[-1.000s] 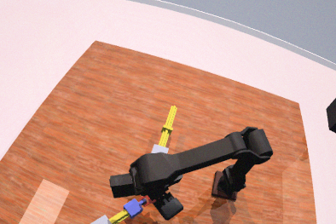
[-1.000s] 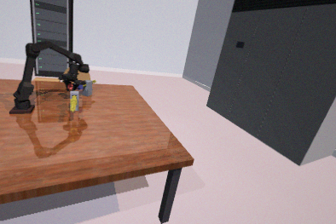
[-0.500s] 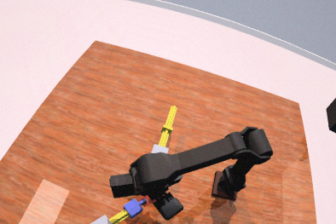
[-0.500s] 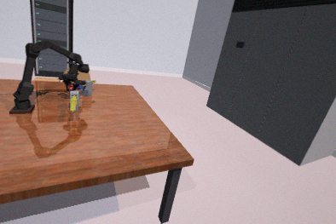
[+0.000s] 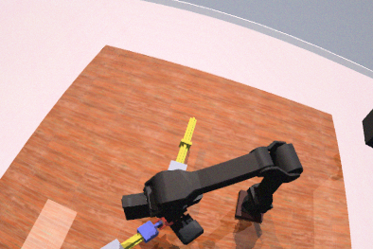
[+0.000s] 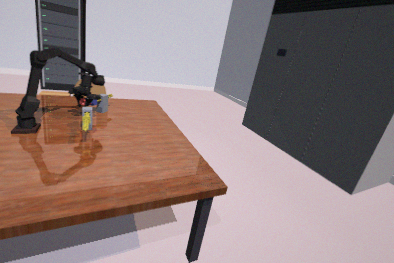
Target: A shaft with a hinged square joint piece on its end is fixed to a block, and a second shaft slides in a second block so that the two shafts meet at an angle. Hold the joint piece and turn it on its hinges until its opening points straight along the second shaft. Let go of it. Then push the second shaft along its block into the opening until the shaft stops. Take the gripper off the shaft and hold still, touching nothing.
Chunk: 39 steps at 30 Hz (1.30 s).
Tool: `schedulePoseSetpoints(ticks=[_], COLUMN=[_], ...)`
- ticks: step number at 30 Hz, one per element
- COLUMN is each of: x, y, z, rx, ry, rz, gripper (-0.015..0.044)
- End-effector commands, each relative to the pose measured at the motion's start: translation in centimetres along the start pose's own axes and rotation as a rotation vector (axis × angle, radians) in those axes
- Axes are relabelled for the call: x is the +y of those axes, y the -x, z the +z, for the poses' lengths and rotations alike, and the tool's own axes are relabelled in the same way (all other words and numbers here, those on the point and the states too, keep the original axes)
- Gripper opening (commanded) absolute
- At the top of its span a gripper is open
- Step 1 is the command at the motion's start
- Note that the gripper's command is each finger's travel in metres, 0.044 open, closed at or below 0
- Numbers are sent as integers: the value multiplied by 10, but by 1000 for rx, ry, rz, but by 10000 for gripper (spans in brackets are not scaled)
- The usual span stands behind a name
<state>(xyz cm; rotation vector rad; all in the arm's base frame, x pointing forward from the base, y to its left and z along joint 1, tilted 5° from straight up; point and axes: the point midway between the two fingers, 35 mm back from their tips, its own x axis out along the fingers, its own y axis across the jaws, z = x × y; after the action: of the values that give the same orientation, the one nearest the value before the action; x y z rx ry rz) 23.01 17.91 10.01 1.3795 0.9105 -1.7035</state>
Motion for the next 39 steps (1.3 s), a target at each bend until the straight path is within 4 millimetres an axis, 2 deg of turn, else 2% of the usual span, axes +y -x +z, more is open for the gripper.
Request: schedulePoseSetpoints(ticks=[1, 38, 39], x=[0, 0, 0], y=[0, 0, 0], z=[0, 0, 0], rx=[2, 2, 0], ry=[-5, -5, 0], rz=[0, 0, 0], gripper=[182, 182, 156])
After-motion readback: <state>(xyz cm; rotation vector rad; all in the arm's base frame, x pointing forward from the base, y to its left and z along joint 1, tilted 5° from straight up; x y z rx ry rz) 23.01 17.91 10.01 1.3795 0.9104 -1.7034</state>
